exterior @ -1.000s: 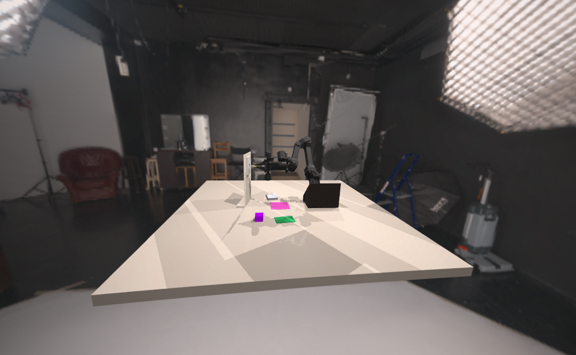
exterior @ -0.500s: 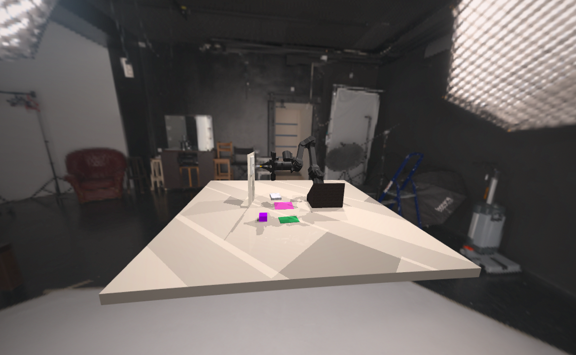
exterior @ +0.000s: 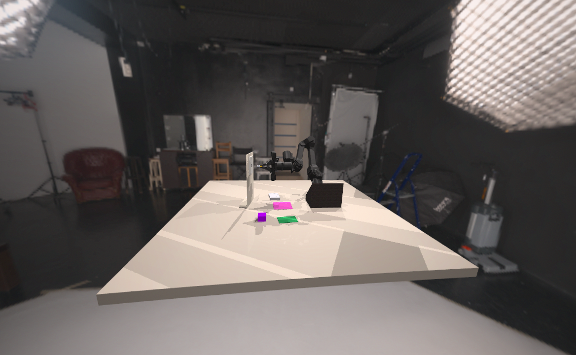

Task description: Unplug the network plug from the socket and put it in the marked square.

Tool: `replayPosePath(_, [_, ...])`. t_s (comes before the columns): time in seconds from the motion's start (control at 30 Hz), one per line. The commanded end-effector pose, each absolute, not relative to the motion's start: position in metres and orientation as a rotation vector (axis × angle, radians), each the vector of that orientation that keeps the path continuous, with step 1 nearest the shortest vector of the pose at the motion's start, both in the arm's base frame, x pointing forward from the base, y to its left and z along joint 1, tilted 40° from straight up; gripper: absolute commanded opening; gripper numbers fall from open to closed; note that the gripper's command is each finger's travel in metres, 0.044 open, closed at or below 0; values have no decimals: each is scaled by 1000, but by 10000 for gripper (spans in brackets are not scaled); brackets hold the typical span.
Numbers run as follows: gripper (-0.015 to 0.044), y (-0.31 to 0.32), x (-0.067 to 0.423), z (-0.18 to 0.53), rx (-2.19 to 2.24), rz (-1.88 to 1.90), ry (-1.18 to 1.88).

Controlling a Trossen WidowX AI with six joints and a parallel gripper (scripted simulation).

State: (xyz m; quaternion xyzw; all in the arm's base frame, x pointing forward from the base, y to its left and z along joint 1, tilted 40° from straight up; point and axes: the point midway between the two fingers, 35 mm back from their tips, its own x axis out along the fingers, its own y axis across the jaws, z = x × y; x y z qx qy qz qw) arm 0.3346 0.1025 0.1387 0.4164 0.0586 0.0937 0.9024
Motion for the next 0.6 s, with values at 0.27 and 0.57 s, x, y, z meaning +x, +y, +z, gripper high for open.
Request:
replayPosePath(0.27, [0, 102, 326, 136, 862, 188, 120])
replayPosePath(0.57, [0, 103, 320, 135, 862, 187, 120])
